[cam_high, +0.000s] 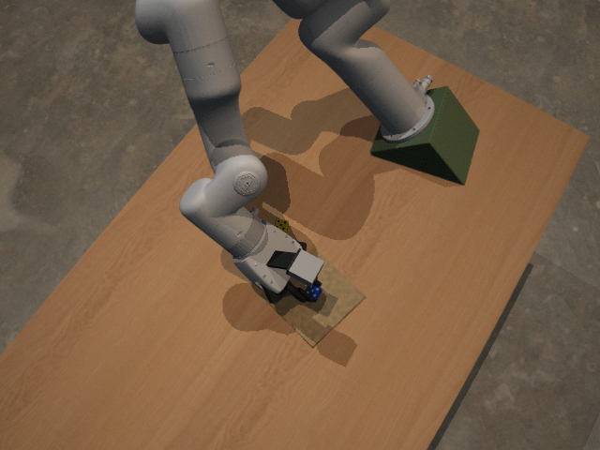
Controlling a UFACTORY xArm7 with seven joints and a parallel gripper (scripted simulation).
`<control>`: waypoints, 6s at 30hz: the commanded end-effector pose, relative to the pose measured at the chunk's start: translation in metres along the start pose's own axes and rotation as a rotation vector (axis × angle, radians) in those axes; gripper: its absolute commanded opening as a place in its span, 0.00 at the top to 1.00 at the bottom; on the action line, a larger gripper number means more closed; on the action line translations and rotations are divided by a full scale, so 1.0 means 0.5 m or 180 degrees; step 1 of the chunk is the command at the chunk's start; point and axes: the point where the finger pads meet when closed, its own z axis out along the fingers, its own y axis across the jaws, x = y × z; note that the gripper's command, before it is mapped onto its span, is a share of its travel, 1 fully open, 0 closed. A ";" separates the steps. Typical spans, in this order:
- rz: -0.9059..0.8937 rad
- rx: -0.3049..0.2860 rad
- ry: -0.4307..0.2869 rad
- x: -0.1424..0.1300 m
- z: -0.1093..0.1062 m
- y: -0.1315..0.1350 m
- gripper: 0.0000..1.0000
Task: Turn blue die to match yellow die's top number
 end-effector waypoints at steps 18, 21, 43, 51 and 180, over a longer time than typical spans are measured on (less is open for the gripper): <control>-0.0009 -0.0005 0.0002 -0.003 0.005 0.002 0.79; -0.0009 -0.0005 0.0002 -0.003 0.005 0.002 0.79; -0.0009 -0.0005 0.0002 -0.003 0.005 0.002 0.79; -0.0009 -0.0005 0.0002 -0.003 0.005 0.002 0.79; -0.0009 0.0017 -0.1503 0.109 -0.086 0.000 0.37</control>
